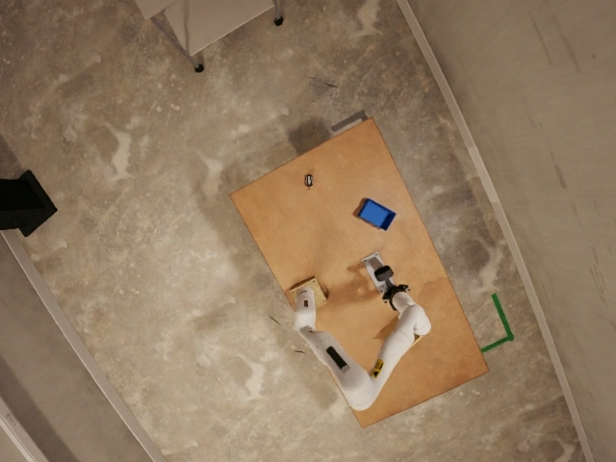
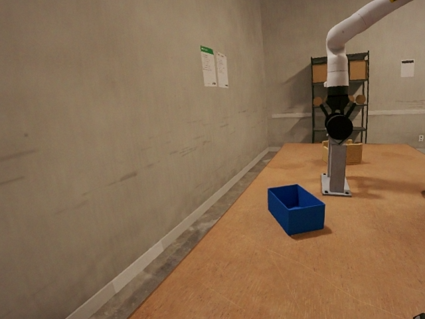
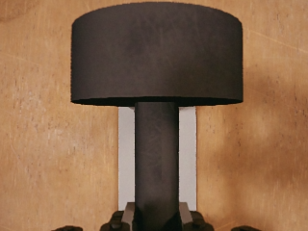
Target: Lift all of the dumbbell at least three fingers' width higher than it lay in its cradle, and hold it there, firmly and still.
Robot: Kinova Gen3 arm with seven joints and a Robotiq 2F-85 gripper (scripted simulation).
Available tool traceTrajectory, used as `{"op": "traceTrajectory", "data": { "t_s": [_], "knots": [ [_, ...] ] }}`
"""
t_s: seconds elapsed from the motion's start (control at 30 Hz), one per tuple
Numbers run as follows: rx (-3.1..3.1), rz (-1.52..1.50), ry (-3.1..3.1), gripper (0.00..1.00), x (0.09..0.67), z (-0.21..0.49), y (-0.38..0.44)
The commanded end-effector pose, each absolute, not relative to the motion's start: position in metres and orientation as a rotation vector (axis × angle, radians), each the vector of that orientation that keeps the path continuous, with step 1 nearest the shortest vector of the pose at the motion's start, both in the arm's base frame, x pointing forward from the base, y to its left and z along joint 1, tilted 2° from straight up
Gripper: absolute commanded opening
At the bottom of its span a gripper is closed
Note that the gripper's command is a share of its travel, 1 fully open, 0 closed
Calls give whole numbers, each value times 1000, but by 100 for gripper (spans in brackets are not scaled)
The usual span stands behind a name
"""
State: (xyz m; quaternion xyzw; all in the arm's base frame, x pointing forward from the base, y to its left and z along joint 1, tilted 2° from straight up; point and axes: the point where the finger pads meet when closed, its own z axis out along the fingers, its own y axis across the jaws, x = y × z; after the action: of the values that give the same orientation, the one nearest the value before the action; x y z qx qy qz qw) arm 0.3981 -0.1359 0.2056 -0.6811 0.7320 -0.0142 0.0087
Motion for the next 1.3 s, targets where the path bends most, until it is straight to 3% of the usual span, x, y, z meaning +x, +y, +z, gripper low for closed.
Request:
{"op": "traceTrajectory", "data": {
  "t_s": [0.0, 1.27],
  "knots": [
    [-2127, -48, 2295, 10, 398, 204, -137],
    [-2134, -41, 2277, 10, 395, 264, -132]
  ]
}}
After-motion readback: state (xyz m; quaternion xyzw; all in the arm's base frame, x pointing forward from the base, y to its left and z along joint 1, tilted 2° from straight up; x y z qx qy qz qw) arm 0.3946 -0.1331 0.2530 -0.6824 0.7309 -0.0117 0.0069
